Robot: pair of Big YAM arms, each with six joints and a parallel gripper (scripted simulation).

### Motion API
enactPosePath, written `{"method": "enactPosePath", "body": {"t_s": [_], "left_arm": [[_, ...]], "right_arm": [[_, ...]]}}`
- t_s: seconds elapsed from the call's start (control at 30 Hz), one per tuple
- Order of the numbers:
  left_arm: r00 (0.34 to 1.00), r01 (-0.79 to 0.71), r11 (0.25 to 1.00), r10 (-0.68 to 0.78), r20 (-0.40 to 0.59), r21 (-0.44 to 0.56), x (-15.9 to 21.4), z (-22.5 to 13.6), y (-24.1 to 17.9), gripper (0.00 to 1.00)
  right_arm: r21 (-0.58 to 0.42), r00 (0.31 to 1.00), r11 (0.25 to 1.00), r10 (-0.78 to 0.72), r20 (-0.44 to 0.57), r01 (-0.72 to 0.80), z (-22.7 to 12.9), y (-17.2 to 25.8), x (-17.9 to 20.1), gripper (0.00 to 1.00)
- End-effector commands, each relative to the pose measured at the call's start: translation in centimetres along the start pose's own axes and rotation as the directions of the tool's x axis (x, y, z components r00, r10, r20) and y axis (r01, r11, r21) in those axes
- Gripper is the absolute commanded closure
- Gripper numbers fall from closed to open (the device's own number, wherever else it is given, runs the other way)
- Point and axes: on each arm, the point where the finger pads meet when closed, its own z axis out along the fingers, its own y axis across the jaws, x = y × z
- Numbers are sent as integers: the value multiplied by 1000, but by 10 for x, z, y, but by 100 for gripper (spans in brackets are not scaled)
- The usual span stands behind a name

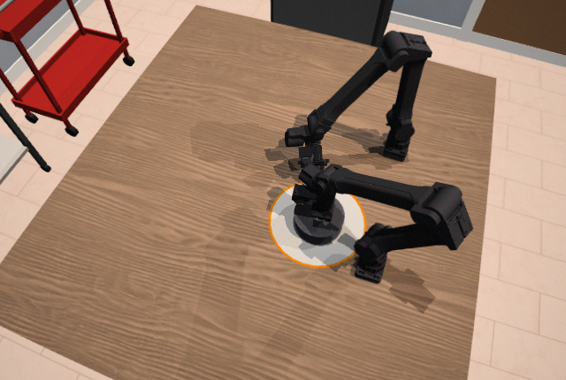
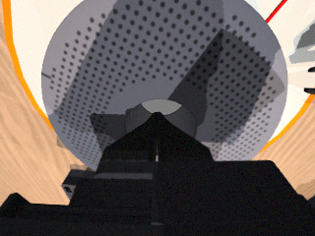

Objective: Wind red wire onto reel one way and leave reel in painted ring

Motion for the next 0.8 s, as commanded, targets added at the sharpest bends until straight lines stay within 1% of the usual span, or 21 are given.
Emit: {"method": "enactPosePath", "body": {"t_s": [0.0,0.03,0.07,0.2,0.4,0.77], "left_arm": [[941,-338,940,338,-4,43,-5,-3,-2,100],[920,-391,919,392,-5,49,-5,-3,-2,100],[914,-404,913,405,-6,51,-5,-3,-2,100],[914,-404,913,405,-6,51,-5,-3,-2,100],[914,-404,913,405,-6,51,-5,-3,-2,100],[914,-404,913,405,-6,51,-5,-3,-2,100]], "right_arm": [[28,999,999,-30,18,29,-5,-12,-16,85],[28,999,999,-30,18,29,-5,-12,-17,85],[28,999,999,-30,18,29,-6,-12,-17,85],[28,999,999,-30,18,29,-11,-9,-25,85],[28,999,999,-30,18,29,-29,0,-48,85],[28,999,999,-30,18,29,-42,6,-66,85]]}}
